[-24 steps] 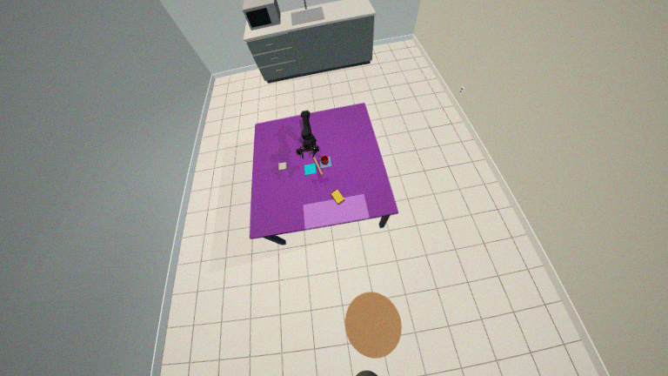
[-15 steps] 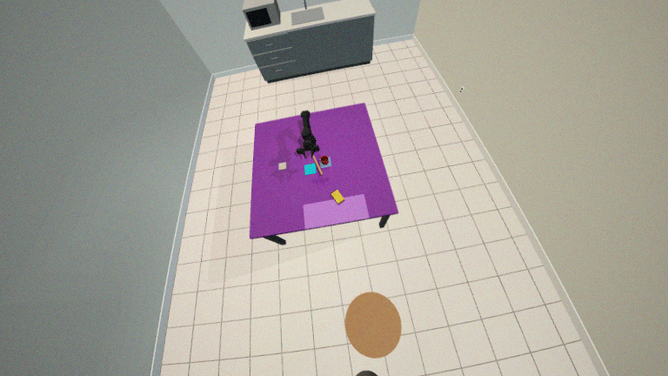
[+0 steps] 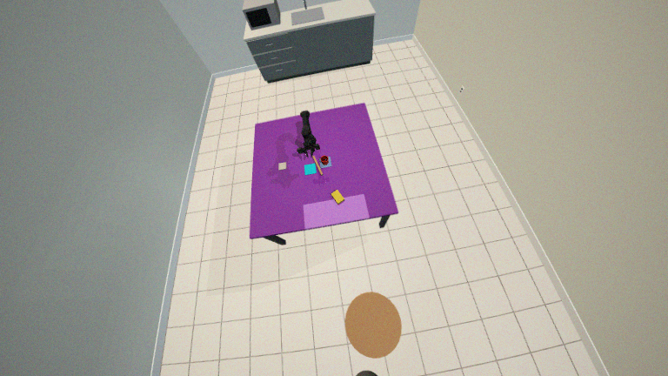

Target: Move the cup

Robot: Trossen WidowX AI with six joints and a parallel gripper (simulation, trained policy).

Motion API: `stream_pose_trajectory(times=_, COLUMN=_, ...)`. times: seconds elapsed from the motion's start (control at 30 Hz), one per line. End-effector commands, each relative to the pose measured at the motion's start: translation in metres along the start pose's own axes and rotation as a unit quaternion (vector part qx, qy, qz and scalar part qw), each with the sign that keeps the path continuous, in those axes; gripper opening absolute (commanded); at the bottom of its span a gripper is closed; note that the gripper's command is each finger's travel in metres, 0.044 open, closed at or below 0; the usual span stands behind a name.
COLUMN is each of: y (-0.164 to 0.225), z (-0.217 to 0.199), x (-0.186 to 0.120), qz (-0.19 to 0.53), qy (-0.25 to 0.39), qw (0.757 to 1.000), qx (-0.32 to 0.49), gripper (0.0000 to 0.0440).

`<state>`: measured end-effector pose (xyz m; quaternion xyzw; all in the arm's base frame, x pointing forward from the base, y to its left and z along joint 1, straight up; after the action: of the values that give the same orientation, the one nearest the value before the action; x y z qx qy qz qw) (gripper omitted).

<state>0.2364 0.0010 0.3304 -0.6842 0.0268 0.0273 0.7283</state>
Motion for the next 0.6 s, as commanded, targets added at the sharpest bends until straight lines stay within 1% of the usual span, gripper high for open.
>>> stream_pose_trajectory(times=0.0, y=-0.004, z=0.003, x=0.002, qz=0.016, qy=-0.008, qw=1.000, qx=0.016, gripper=0.0160)
stream_pose_trajectory(times=0.57, y=-0.016, z=0.018, x=0.008, qz=0.101, qy=-0.024, qw=0.990, qx=0.092, gripper=0.0129)
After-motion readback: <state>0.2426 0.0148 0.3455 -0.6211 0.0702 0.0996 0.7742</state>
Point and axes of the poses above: the point midway between the two fingers, 35 mm back from their tips, its own x axis out along the fingers, its own z axis across the jaws, y = z × x, the point moved 8 cm from there along -x, back along the fingers
